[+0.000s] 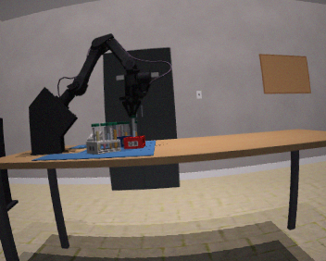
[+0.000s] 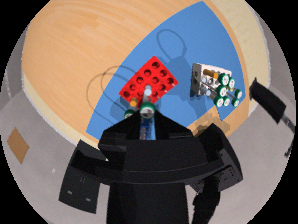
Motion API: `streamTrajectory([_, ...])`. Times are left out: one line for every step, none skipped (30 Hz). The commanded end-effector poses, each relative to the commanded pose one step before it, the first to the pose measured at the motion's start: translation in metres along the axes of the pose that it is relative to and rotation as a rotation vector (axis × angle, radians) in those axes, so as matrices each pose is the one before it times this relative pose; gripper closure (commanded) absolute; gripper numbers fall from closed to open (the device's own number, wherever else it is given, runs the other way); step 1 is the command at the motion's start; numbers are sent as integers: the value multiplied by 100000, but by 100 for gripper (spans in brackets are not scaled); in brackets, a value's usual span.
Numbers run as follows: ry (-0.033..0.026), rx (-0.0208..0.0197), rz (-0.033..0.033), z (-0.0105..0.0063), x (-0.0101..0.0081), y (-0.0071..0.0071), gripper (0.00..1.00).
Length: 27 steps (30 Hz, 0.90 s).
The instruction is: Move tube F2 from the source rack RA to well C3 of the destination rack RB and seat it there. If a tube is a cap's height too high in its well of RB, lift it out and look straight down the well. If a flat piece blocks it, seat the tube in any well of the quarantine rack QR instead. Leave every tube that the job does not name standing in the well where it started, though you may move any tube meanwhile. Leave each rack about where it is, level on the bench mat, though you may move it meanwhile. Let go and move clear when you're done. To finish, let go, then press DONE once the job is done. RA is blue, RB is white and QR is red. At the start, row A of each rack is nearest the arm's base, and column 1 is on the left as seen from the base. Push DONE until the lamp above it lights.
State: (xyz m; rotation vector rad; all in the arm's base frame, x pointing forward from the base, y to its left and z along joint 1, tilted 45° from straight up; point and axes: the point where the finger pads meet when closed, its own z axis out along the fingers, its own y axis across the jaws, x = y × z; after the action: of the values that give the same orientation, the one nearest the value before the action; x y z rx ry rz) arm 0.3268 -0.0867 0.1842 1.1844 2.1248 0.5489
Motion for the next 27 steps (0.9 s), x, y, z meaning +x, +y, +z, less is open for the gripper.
streamTrajectory([-319,1474,726,628,89,-531,100])
streamTrajectory([0,0,0,0,0,0,100])
streamTrajectory([-3817,-3127,-1715,-999,-1213,1447,100])
streamTrajectory([734,554,338,272,172,-212,100])
streamTrajectory([1094,740,317,355,296,-289,100])
streamTrajectory([856,524,166,257,294,-234,100])
streamTrajectory([487,406,201,155,219,-230,100])
streamTrajectory([-352,21,207,-91,63,-169,100])
streamTrajectory([-220,140,266,-37,63,-199,100])
streamTrajectory([-73,-109,-84,48,-70,80,100])
streamTrajectory([17,-155,-190,98,-124,173,100])
streamTrajectory([868,584,212,303,202,-203,100])
streamTrajectory([744,459,133,217,281,-220,100])
streamTrajectory([-83,-128,-74,5,25,30,100])
streamTrajectory([-521,-240,19,-103,-89,29,100])
streamTrajectory([-712,-322,9,-89,-292,150,100])
streamTrajectory([-623,-419,-169,-56,-319,252,100])
streamTrajectory([0,0,0,0,0,0,100])
streamTrajectory([0,0,0,0,0,0,100])
streamTrajectory([-597,-690,-659,-305,113,154,100])
streamTrajectory([787,478,238,296,246,-216,100])
streamTrajectory([1098,755,346,347,308,-294,100])
streamTrajectory([456,347,182,206,66,-99,100])
streamTrajectory([249,412,348,173,-10,-154,100])
streamTrajectory([-1111,-699,-204,-195,-430,331,100])
streamTrajectory([-249,-74,22,3,-102,25,100])
streamTrajectory([-237,-329,-237,-107,109,38,100])
